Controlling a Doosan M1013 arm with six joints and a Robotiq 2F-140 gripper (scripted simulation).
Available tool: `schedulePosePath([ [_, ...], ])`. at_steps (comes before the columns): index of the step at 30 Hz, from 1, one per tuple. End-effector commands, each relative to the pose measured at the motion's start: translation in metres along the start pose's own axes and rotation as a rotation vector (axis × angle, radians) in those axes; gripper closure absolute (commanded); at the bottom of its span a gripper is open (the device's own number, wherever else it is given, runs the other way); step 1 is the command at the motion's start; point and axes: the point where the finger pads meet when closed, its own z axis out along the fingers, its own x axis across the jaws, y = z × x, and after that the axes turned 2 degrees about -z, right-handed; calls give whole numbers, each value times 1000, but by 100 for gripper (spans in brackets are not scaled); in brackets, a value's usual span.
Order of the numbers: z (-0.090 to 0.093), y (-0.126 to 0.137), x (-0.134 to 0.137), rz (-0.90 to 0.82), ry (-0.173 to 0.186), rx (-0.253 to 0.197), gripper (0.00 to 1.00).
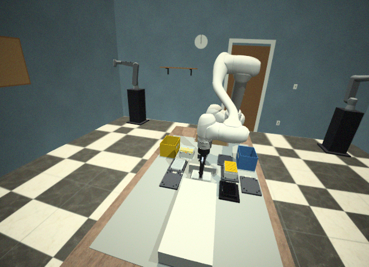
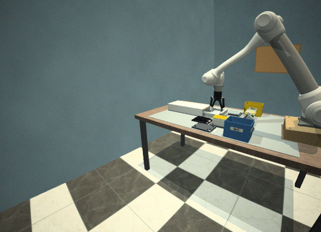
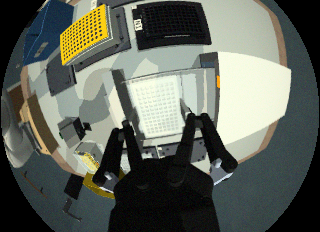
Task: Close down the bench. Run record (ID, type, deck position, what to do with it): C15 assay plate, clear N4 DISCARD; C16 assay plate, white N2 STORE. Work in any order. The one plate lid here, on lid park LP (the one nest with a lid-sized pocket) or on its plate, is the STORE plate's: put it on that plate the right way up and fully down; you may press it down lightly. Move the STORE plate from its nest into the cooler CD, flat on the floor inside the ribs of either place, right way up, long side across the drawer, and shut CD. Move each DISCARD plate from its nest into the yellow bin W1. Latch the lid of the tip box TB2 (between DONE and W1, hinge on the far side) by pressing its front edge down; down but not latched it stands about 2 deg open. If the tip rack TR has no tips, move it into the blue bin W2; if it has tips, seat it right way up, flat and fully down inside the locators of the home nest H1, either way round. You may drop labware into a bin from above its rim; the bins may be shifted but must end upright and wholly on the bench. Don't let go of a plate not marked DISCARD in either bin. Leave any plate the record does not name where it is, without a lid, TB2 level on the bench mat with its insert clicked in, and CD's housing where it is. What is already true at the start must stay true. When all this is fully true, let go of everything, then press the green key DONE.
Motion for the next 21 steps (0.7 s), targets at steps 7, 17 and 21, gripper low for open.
schedulePosePath([
  [7, 0, 0, 0, 0, 0, 0, 100],
  [17, 0, 0, 0, 0, 0, 0, 100],
  [21, 1, 0, 0, 0, 0, 0, 100],
])
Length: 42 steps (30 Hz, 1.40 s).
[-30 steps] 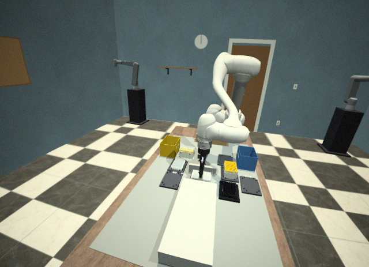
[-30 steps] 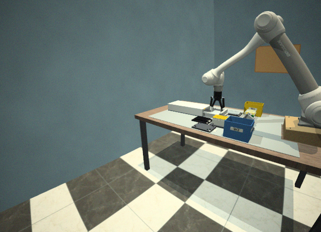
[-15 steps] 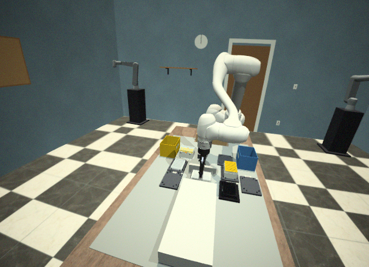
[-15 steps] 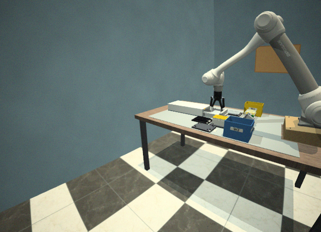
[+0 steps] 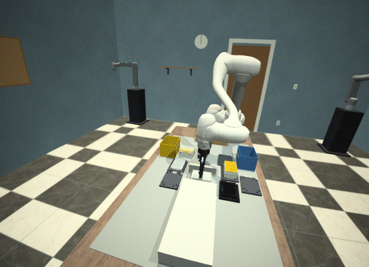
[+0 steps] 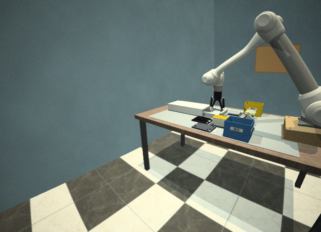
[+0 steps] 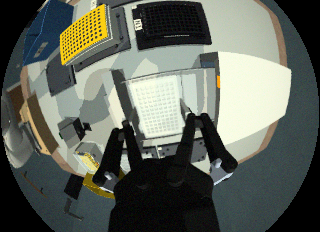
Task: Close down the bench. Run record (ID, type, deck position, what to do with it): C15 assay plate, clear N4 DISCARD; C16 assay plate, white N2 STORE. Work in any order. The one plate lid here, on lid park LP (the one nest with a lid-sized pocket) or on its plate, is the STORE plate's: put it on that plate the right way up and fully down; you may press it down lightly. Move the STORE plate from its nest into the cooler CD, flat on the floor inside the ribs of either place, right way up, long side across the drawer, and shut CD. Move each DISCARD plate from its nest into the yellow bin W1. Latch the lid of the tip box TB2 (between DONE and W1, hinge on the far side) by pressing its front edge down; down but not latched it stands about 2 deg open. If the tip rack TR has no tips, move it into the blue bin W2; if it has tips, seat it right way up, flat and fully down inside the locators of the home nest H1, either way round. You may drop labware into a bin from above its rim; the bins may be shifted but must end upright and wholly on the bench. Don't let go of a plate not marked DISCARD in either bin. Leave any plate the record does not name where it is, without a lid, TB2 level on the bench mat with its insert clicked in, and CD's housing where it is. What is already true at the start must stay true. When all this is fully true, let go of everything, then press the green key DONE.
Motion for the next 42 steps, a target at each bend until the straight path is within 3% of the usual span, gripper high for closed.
schedulePosePath([
  [1, 1, 0, 0, 0, 0, 0, 100],
  [42, 13, 0, 0, 0, 0, 0, 100],
])
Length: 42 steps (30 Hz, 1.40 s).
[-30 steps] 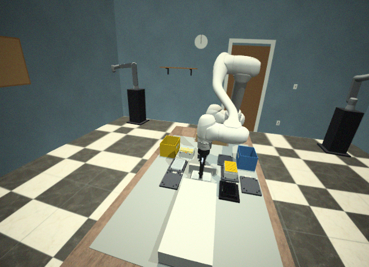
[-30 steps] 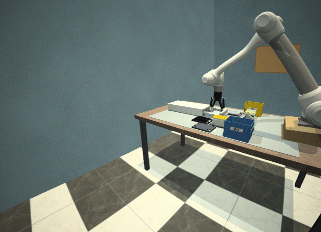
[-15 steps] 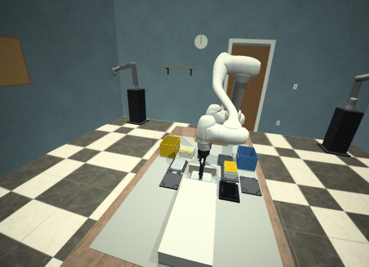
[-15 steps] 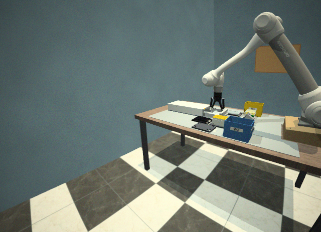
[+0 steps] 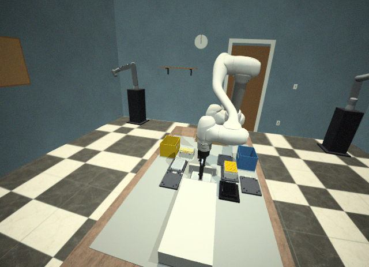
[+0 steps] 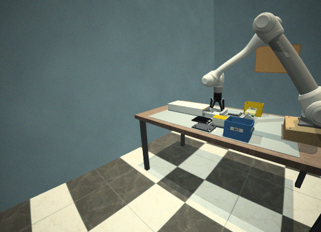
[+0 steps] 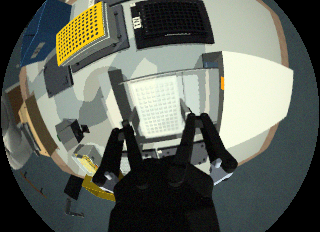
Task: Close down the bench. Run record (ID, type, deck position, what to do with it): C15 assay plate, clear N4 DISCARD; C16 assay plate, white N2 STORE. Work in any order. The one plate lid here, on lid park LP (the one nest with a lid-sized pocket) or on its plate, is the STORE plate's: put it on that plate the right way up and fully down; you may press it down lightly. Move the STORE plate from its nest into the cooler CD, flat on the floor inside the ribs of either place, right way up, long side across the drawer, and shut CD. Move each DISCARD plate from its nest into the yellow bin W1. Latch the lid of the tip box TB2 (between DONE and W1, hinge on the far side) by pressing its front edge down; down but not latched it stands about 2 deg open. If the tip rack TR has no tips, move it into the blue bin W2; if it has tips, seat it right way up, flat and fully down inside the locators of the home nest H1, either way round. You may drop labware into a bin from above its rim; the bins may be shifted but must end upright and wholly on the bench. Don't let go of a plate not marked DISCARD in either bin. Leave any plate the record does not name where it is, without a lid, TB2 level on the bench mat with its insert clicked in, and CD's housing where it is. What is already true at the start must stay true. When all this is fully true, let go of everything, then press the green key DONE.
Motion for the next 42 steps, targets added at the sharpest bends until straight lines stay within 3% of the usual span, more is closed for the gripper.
schedulePosePath([
  [1, 1, 0, 0, 0, 0, 0, 100],
  [42, 1, 0, 5, 0, 0, 0, 100],
])
